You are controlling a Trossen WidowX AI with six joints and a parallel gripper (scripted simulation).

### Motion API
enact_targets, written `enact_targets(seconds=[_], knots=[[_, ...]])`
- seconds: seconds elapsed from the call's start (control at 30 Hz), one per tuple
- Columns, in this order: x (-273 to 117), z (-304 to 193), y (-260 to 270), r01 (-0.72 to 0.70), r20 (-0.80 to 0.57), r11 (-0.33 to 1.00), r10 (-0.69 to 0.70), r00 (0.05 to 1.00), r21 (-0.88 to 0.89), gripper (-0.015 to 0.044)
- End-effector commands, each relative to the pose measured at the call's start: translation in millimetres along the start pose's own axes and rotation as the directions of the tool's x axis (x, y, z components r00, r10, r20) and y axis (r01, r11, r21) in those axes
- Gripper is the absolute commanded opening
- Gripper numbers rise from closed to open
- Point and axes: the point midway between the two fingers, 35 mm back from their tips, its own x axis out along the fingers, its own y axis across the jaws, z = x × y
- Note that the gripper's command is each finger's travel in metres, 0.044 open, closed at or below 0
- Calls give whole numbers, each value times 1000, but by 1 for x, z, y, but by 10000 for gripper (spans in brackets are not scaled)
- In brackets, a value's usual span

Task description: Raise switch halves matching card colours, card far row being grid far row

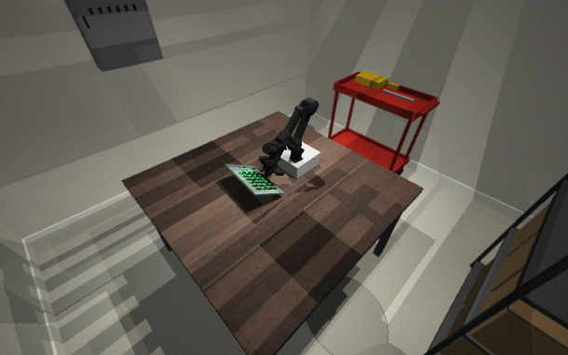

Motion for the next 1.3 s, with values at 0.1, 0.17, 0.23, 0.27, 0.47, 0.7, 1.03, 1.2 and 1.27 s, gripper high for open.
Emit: enact_targets(seconds=[0.1,0.17,0.23,0.27,0.47,0.7,1.03,1.2,1.27], knots=[[2,-1,1,-4,-5,1000,4,1000,-3,0],[2,-1,1,-4,-5,1000,4,1000,-3,0],[3,-1,1,-4,-5,1000,4,1000,-3,0],[3,-1,1,-4,-5,1000,4,1000,-3,0],[4,-1,1,-4,-5,1000,4,1000,-3,0],[-15,4,0,-1,-9,1000,1,1000,-1,0],[-62,2,0,-4,-33,1000,4,999,-3,0],[-62,3,-3,-3,-37,1000,3,999,-4,0],[-61,7,-14,0,-44,1000,0,999,-6,0]])
